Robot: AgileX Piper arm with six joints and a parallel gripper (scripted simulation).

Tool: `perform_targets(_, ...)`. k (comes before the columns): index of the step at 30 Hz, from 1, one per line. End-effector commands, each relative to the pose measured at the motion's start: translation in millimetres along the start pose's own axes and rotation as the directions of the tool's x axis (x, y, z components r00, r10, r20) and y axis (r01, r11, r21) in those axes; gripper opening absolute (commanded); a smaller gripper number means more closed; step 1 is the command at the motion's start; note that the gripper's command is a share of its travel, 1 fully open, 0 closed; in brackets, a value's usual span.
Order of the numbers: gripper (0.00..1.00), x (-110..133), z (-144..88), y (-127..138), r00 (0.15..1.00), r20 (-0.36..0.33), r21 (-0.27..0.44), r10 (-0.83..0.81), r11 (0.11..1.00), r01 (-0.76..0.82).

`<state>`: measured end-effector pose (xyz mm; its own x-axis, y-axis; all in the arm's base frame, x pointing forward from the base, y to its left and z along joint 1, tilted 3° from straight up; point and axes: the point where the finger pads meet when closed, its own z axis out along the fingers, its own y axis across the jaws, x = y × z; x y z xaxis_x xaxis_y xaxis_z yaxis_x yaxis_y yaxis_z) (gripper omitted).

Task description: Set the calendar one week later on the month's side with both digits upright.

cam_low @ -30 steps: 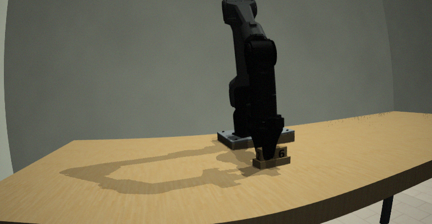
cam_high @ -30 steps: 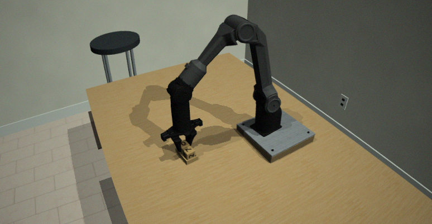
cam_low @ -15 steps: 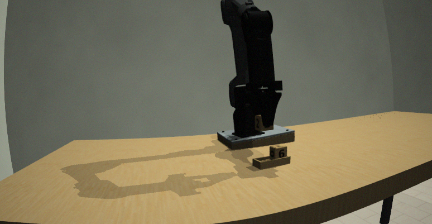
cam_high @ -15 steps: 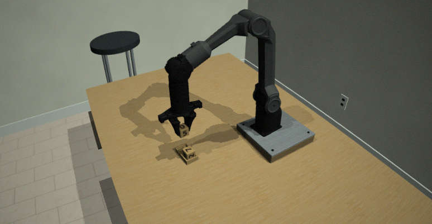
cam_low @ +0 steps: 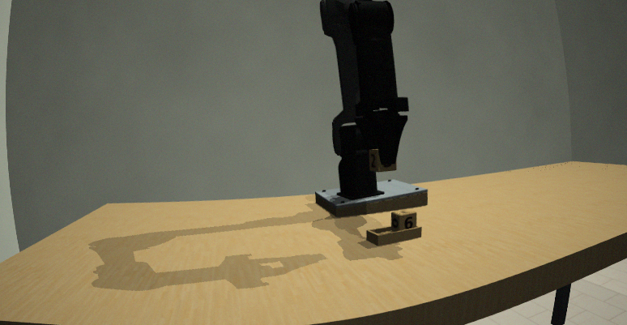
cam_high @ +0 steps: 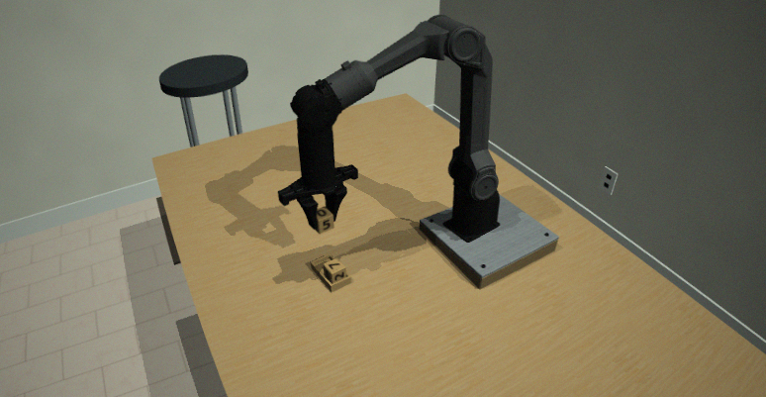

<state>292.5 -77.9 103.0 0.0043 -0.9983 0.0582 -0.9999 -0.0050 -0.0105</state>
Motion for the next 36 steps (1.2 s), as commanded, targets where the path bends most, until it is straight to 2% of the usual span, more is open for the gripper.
perform_targets(1, 0.38, -0.4, -0.2, -0.3, 1.0, 0.001, 0.002, -0.002, 1.0, 0.002)
perform_targets(9, 0.38, -5.5, 0.6, -1.0, 0.998, 0.001, 0.0, 0.058, 0.998, -0.058)
perform_targets(14, 0.38, -17.5, 1.9, -3.0, 0.978, 0.001, -0.001, 0.207, 0.978, -0.207)
perform_targets(16, 0.38, -17.5, 1.9, -3.0, 0.978, 0.001, -0.001, 0.207, 0.978, -0.207)
perform_targets(20, 0.38, -32.6, 3.3, -4.9, 0.923, 0.0, -0.002, 0.386, 0.923, -0.386)
perform_targets(24, 0.38, -51.4, 4.7, -6.3, 0.81, 0.0, -0.002, 0.587, 0.81, -0.587)
perform_targets(29, 0.38, -76.5, 6.6, -6.2, 0.592, -0.001, -0.002, 0.806, 0.592, -0.806)
perform_targets(31, 0.38, -86.2, 7.3, -5.6, 0.491, -0.001, -0.002, 0.871, 0.491, -0.871)
perform_targets(33, 0.38, -86.2, 7.3, -5.6, 0.491, -0.001, -0.002, 0.871, 0.491, -0.871)
perform_targets(36, 0.38, -99.3, 8.3, -4.3, 0.343, -0.001, -0.001, 0.939, 0.343, -0.939)
